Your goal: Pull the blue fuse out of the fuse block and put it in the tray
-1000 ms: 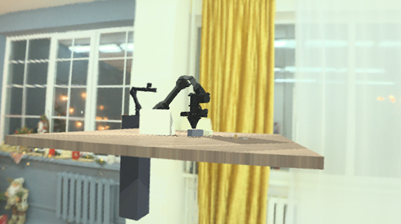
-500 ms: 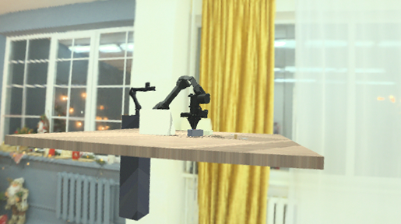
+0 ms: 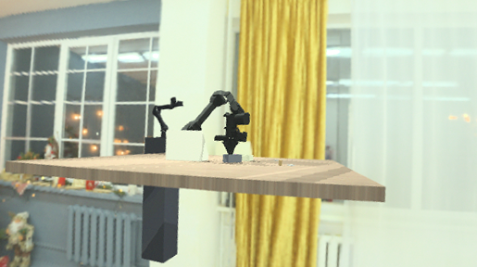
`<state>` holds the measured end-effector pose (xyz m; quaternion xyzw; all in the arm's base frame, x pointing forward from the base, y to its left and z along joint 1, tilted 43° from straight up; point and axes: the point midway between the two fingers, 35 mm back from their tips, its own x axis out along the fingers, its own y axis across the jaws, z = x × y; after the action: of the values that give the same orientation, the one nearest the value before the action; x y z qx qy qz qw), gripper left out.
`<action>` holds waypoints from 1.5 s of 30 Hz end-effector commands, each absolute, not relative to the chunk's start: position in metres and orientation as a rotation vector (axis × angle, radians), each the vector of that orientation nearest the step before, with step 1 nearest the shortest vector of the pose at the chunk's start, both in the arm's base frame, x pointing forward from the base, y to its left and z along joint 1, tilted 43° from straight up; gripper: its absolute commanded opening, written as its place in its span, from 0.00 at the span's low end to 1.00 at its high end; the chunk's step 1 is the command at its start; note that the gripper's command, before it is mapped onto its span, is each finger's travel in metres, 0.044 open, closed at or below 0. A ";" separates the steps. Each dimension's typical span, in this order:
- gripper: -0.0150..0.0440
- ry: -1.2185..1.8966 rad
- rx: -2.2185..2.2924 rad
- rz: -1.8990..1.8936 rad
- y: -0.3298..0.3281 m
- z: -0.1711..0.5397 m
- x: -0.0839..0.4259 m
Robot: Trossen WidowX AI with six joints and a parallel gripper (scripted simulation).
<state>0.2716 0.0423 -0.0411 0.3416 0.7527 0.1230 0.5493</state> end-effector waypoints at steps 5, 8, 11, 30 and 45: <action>0.25 1.782 0.809 0.291 0.042 -0.041 0.272; 0.25 1.782 0.809 0.291 0.042 -0.041 0.272; 0.25 1.782 0.809 0.291 0.042 -0.041 0.272; 0.25 1.782 0.810 0.290 0.036 -0.034 0.274; 0.25 1.783 0.811 0.290 0.031 -0.029 0.275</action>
<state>0.2739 0.0326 -0.0303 0.3450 0.7528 0.1217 0.5473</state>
